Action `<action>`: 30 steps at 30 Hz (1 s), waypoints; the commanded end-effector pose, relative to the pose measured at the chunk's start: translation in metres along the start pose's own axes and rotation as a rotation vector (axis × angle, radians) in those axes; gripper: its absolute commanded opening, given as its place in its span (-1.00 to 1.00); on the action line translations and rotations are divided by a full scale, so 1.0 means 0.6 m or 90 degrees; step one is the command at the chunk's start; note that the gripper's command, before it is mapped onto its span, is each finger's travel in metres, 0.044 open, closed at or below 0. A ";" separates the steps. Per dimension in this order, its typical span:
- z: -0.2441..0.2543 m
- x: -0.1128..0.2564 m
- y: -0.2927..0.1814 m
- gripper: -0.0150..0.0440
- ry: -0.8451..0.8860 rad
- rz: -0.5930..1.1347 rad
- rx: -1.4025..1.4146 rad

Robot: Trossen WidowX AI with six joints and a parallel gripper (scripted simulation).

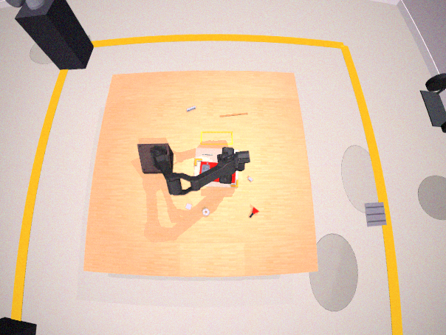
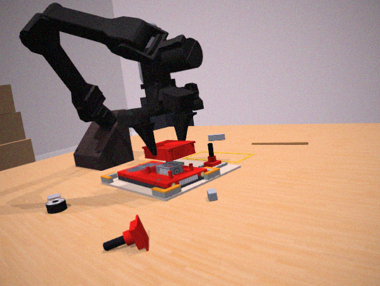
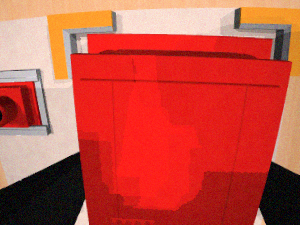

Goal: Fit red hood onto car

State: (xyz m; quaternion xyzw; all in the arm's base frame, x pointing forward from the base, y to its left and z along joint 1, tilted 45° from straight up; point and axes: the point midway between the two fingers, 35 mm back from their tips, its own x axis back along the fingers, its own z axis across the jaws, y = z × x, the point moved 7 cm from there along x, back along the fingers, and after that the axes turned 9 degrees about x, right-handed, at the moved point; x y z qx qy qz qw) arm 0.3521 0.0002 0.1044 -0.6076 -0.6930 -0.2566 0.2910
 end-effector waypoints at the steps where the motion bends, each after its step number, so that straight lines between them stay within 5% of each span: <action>1: 0.000 -0.024 -0.006 -0.49 -0.003 0.008 0.007; 30: -0.004 -0.023 -0.008 -0.49 -0.004 0.006 0.006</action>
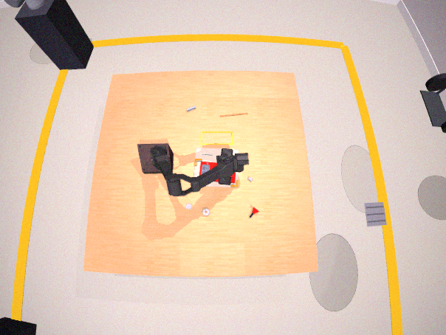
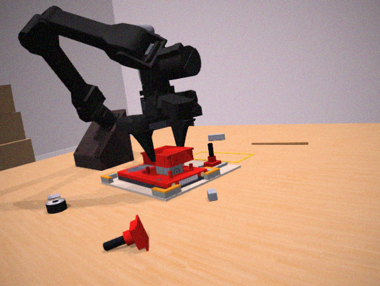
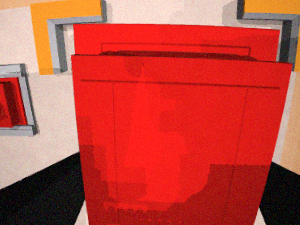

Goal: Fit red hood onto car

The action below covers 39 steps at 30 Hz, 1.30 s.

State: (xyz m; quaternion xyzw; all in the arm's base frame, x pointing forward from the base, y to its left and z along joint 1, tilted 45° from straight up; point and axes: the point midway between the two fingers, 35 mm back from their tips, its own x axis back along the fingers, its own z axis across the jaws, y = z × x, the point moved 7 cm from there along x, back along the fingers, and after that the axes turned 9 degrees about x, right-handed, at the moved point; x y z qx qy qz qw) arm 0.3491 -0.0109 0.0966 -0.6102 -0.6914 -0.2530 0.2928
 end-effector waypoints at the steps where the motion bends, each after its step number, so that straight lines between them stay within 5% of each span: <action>1: 0.000 -0.001 0.000 -0.49 -0.002 0.001 0.003; 39: 0.000 -0.020 0.000 -0.49 -0.002 0.000 0.003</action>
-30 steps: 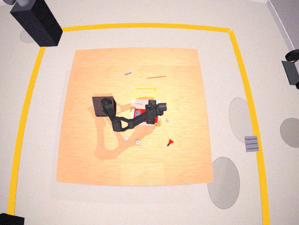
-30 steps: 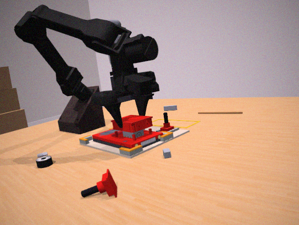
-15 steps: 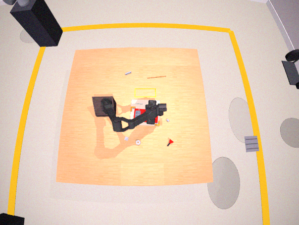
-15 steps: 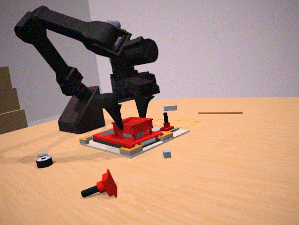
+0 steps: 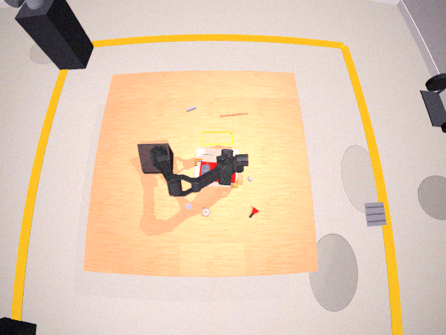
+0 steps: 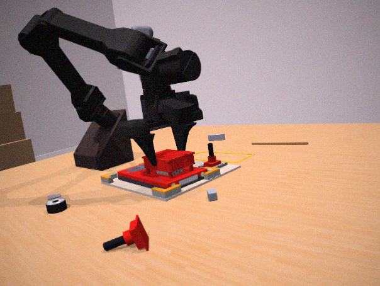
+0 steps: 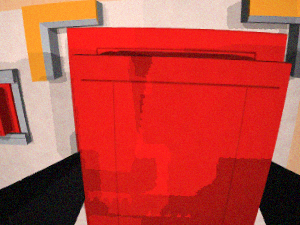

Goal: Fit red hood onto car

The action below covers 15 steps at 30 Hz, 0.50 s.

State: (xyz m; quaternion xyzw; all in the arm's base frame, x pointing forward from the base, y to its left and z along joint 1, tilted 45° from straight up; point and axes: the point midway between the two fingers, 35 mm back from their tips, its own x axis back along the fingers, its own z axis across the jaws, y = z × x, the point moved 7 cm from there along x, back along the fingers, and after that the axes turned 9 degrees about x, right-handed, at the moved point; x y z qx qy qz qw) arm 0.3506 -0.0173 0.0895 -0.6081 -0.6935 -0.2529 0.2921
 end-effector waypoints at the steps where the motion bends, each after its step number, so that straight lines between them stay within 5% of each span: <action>1: -0.001 -0.003 -0.001 -0.49 -0.001 0.004 0.002; 15: 0.000 0.007 0.000 -0.49 -0.001 0.003 0.001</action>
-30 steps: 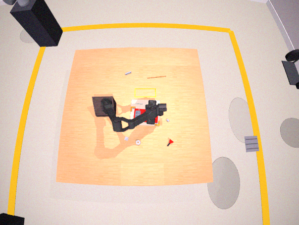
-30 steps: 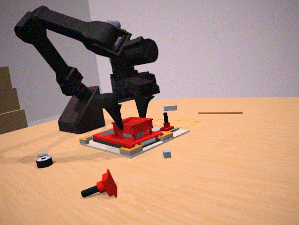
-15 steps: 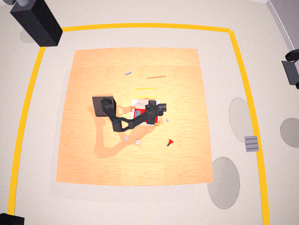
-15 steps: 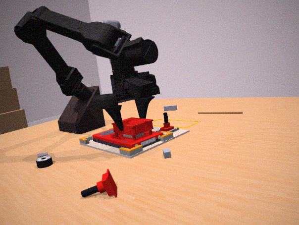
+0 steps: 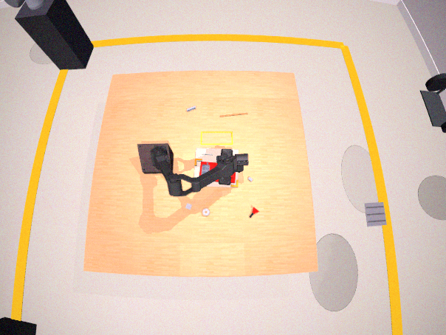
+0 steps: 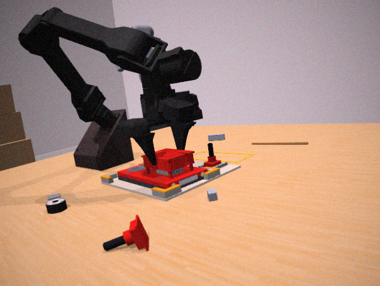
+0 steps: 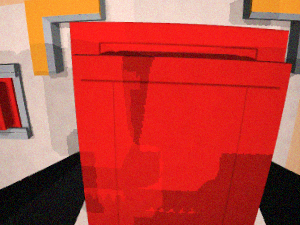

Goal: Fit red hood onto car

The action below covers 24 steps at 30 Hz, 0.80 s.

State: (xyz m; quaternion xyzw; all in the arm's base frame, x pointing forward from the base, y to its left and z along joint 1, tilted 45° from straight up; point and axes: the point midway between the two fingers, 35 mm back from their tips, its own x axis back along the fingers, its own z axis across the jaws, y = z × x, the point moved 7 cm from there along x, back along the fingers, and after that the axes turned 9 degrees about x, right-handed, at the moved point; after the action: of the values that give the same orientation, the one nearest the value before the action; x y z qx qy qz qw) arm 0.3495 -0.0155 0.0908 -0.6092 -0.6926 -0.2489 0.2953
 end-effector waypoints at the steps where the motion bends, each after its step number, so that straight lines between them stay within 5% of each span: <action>1: -0.001 0.004 0.001 -0.49 0.000 -0.002 -0.005; 24: 0.000 0.002 -0.002 -0.49 -0.003 -0.005 -0.002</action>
State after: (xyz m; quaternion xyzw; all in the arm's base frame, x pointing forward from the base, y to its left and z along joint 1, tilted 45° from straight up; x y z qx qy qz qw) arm 0.3498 -0.0141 0.0925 -0.6073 -0.6944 -0.2535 0.2911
